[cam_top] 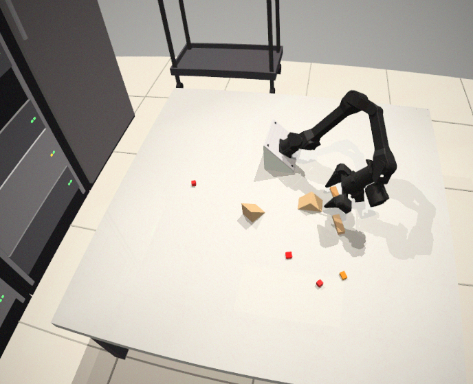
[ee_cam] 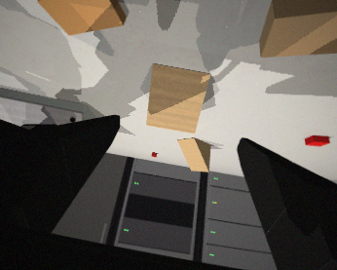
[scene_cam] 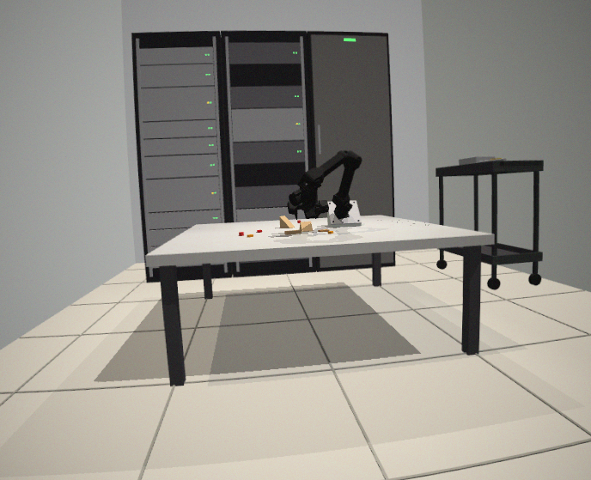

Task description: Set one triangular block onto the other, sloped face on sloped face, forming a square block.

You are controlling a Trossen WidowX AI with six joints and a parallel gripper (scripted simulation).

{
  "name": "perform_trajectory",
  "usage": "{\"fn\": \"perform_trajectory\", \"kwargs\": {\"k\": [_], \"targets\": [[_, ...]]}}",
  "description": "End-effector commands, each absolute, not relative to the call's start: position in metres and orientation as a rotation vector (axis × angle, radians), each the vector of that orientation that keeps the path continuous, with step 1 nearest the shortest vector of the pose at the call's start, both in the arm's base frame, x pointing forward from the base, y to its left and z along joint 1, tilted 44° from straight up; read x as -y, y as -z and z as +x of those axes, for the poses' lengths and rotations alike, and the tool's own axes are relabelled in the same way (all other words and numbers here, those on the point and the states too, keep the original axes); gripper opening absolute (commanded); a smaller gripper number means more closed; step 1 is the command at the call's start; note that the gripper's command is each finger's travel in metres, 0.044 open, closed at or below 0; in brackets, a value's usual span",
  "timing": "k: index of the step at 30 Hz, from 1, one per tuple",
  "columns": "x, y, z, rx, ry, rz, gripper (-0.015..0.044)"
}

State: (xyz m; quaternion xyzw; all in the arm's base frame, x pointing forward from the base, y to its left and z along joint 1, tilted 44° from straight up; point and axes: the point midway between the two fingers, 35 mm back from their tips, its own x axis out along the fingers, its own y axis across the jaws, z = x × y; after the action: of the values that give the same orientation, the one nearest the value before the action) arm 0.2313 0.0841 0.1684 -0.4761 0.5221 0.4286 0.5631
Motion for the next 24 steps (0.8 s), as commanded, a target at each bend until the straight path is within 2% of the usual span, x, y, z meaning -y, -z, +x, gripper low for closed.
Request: {"fn": "perform_trajectory", "kwargs": {"k": [1, 9, 24], "targets": [[-0.085, -0.141, 0.232, -1.245, -1.016, -1.11, 0.044], [-0.082, -0.095, 0.23, -1.247, -1.017, -1.11, 0.044], [-0.082, -0.094, 0.231, -1.247, -1.017, -1.11, 0.044]]}}
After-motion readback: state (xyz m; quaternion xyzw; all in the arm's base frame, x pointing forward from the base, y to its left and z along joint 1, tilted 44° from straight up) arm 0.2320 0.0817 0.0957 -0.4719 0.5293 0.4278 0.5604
